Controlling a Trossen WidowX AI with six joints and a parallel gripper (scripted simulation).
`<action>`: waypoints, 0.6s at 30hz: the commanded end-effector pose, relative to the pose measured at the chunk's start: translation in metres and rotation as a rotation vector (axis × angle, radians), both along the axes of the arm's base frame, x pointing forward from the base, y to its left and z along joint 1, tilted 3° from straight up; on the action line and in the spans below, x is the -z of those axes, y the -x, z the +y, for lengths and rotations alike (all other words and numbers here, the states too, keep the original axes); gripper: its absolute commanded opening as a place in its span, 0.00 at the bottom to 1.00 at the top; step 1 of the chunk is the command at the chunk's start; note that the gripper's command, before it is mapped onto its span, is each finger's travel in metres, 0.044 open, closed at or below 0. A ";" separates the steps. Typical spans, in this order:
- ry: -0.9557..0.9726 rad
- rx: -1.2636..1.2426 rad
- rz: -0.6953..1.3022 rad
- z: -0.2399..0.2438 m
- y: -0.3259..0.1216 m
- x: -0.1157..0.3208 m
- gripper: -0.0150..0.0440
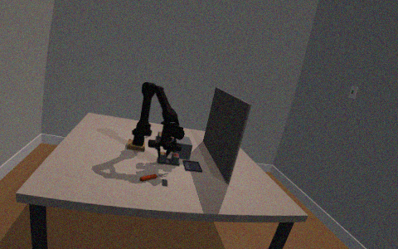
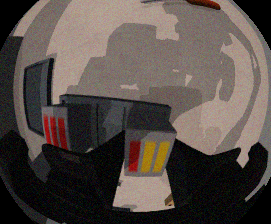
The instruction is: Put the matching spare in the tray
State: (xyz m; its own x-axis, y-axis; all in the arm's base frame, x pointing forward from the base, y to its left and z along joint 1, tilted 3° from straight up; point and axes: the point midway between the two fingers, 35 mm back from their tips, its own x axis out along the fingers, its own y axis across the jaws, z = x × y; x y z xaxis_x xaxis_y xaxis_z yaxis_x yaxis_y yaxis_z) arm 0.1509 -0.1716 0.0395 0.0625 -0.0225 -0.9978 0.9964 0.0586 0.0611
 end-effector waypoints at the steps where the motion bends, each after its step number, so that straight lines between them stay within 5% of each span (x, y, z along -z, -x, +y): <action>1: 0.000 0.000 0.000 0.000 0.000 0.000 0.41; 5: 0.000 0.000 0.000 0.000 0.000 0.000 0.25; 18: -0.001 0.001 0.000 -0.002 0.000 -0.025 0.25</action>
